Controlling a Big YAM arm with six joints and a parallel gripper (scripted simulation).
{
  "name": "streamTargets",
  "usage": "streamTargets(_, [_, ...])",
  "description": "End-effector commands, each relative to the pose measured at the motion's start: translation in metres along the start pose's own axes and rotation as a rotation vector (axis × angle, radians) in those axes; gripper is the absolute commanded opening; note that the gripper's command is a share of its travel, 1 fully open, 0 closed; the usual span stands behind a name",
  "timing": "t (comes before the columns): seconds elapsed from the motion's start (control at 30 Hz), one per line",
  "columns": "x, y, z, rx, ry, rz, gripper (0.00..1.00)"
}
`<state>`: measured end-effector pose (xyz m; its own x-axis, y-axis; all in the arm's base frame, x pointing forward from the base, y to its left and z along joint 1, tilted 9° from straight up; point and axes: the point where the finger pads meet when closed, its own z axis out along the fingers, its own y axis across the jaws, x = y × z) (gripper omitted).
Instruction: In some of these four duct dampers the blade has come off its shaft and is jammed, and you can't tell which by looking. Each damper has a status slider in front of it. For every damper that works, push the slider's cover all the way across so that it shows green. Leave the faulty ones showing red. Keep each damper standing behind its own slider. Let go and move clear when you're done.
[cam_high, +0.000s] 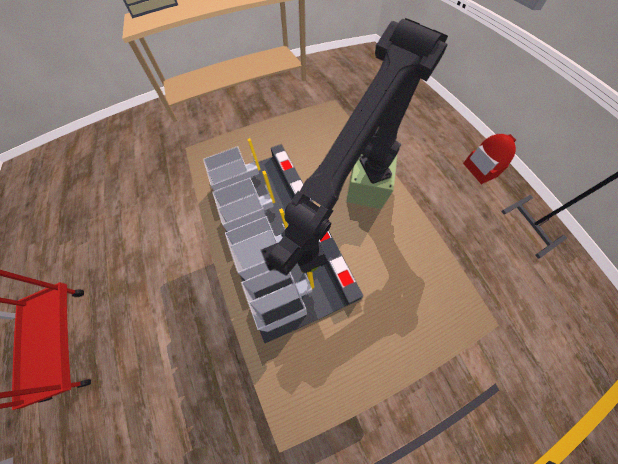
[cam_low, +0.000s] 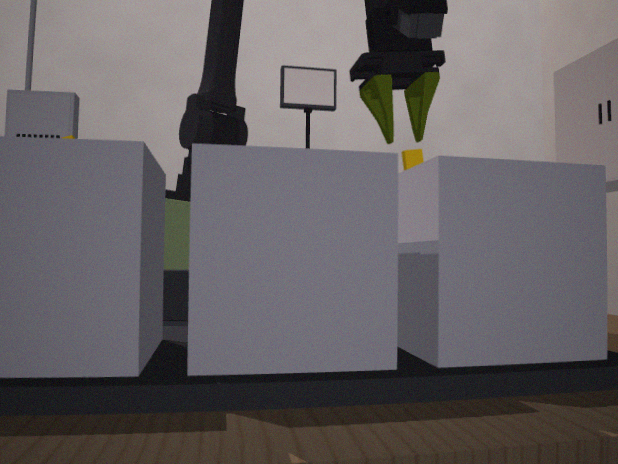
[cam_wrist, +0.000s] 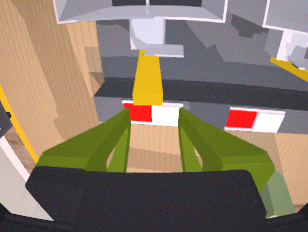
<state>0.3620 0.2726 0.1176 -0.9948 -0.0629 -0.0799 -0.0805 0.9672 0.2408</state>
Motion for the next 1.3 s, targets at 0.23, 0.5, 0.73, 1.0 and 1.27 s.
streamTargets(0.23, [-0.025, 0.019, -0.046, -0.045, -0.07, -0.022, 0.36])
streamTargets(0.5, [-0.028, 0.014, -0.032, -0.022, -0.04, -0.01, 0.36])
streamTargets(0.73, [-0.052, 0.016, -0.036, 0.006, -0.043, -0.008, 0.36])
streamTargets(1.0, [-0.095, 0.024, -0.044, 0.051, -0.044, -0.007, 0.36])
streamTargets(1.27, [-0.133, 0.032, -0.05, 0.091, -0.044, -0.009, 0.36])
